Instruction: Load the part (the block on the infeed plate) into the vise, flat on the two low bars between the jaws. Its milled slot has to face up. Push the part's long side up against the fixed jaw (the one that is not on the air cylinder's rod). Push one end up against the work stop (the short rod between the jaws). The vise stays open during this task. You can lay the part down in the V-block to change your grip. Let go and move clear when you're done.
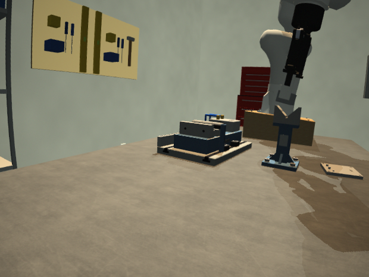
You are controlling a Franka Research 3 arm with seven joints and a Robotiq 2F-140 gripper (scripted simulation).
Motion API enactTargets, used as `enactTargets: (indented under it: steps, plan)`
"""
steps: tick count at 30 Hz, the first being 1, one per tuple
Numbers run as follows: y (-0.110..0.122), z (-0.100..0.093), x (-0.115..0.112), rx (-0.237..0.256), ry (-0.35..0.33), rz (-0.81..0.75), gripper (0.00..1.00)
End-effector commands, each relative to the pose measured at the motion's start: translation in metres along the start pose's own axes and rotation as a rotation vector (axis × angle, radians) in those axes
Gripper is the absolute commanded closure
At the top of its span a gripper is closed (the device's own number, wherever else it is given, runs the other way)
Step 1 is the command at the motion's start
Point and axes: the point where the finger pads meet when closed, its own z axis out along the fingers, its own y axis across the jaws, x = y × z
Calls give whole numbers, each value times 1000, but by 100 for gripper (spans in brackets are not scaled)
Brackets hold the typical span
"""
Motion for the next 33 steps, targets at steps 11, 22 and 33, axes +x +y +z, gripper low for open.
enactTargets:
  steps: [11,22,33]
  plan:
    - [-4,-2,-1,2,-114,-74,100]
    - [-4,-2,0,1,-162,-74,100]
    - [-5,-2,1,0,-179,-74,100]
